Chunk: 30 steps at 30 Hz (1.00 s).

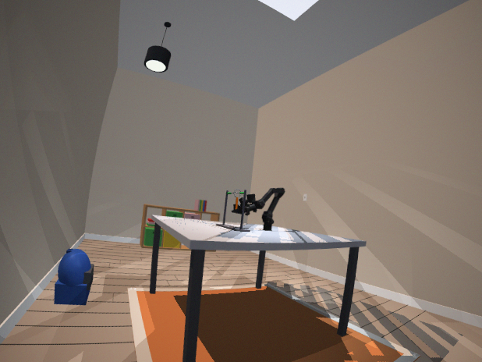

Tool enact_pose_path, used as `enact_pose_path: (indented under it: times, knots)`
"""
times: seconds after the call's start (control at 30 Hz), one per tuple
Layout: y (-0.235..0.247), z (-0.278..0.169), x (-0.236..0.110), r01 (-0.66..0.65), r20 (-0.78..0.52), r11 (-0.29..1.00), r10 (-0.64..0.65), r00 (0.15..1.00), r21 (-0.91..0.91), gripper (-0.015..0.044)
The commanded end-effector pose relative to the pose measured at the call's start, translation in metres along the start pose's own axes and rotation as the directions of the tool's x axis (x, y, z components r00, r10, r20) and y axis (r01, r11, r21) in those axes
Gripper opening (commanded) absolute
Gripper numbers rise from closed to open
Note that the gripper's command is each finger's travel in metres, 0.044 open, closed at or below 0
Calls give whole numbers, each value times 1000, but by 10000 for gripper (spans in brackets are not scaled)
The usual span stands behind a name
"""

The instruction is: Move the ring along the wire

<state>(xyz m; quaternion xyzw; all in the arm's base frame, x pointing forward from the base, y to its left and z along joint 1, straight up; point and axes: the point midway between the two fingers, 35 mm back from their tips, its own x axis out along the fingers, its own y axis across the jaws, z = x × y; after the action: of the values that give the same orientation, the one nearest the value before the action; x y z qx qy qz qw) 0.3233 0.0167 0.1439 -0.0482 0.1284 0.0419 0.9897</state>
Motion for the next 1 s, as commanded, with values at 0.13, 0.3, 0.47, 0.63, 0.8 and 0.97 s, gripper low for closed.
enact_pose_path:
  times: [0.13, 0.3, 0.47, 0.63, 0.8, 0.97]
  knots:
    - [14, 1, 0, 14, 7, 999, -14, 1000, 48, -150]
    - [21, 2, 1, 20, 8, 997, -20, 1000, 70, -150]
    - [28, 3, 1, 24, 9, 996, -25, 1000, 87, -150]
    - [34, 3, 2, 25, 10, 995, -26, 1000, 97, -150]
    - [40, 4, 2, 25, 11, 994, -26, 1000, 103, -150]
    - [46, 5, 3, 23, 12, 994, -24, 1000, 105, -150]
